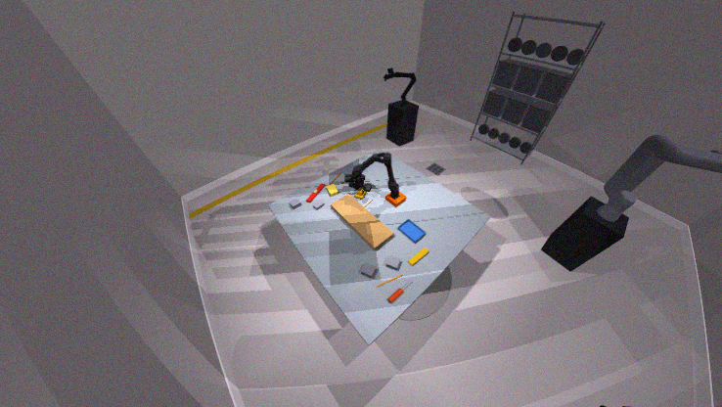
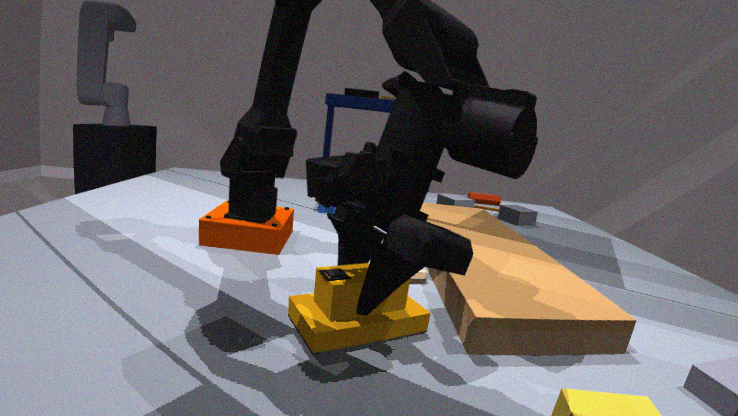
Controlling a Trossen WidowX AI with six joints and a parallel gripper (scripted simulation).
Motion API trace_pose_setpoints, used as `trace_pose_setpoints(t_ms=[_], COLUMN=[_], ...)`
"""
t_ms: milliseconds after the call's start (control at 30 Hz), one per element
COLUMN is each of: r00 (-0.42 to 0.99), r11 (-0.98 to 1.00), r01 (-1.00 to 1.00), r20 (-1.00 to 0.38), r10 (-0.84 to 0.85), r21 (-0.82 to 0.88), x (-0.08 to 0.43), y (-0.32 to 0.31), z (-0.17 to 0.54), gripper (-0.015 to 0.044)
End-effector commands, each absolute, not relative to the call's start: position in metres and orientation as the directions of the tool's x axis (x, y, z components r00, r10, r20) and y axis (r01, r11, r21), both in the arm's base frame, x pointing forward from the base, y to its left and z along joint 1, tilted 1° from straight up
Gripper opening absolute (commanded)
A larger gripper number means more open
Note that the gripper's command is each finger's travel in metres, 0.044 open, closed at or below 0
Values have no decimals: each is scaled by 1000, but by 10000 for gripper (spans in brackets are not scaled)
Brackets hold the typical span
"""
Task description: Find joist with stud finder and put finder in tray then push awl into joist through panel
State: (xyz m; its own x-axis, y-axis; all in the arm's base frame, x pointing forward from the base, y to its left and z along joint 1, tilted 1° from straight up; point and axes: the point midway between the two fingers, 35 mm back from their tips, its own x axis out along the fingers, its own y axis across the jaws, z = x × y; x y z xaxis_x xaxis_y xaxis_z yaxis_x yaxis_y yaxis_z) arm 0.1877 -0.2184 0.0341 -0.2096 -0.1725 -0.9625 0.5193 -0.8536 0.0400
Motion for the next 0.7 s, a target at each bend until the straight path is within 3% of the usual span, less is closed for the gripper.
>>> trace_pose_setpoints(t_ms=[0,433,667], r00=[-201,-201,-194], r11=[-855,-855,-837], r01=[515,515,546], r20=[-963,-963,-965], r10=[-177,-177,-176], r21=[49,49,43], x=[191,186,188], y=[-220,-216,-215], z=[51,129,133], gripper=[4,0,0])
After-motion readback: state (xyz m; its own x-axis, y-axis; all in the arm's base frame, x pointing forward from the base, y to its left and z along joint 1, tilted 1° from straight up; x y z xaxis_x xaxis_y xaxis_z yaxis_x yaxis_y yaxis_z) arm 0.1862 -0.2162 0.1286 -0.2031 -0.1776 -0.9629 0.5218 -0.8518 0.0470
